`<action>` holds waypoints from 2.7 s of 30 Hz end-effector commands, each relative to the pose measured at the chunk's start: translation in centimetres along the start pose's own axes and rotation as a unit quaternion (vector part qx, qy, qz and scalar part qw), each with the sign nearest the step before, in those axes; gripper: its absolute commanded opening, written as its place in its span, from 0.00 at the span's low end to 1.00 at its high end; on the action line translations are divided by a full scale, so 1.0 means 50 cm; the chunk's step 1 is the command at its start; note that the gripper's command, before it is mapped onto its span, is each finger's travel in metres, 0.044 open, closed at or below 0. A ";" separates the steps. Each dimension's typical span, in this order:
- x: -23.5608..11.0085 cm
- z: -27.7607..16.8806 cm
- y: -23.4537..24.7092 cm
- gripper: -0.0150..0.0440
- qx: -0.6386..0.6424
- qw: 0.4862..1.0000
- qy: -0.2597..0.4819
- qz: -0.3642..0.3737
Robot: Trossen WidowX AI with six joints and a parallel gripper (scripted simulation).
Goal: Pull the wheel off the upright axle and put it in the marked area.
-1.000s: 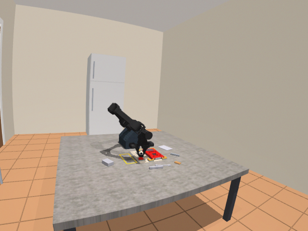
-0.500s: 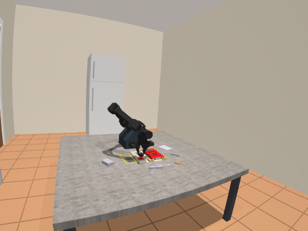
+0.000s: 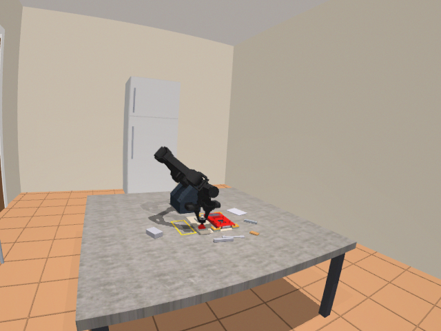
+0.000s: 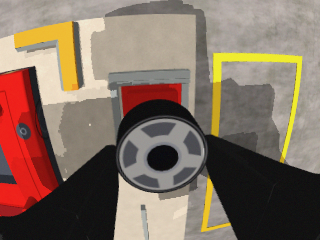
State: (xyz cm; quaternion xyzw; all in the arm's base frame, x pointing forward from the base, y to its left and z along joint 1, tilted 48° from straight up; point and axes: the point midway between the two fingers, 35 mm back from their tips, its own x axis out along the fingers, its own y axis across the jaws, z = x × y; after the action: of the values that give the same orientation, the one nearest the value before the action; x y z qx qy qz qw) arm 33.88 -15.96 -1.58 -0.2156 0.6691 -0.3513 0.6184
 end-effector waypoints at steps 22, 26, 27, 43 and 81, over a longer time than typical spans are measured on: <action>-0.028 0.002 0.001 0.25 -0.003 1.000 -0.007 -0.002; -0.031 0.002 0.001 0.25 -0.003 1.000 -0.007 -0.002; -0.032 0.002 0.001 0.25 -0.003 1.000 -0.007 -0.002; -0.042 0.001 0.001 0.25 -0.003 1.000 -0.008 -0.003; -0.113 -0.094 -0.141 0.25 -0.005 1.000 -0.006 -0.003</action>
State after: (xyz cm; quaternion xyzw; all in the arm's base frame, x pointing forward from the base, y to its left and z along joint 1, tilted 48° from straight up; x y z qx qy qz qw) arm 29.89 -15.14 6.70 -0.2211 0.6667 -0.3477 0.6211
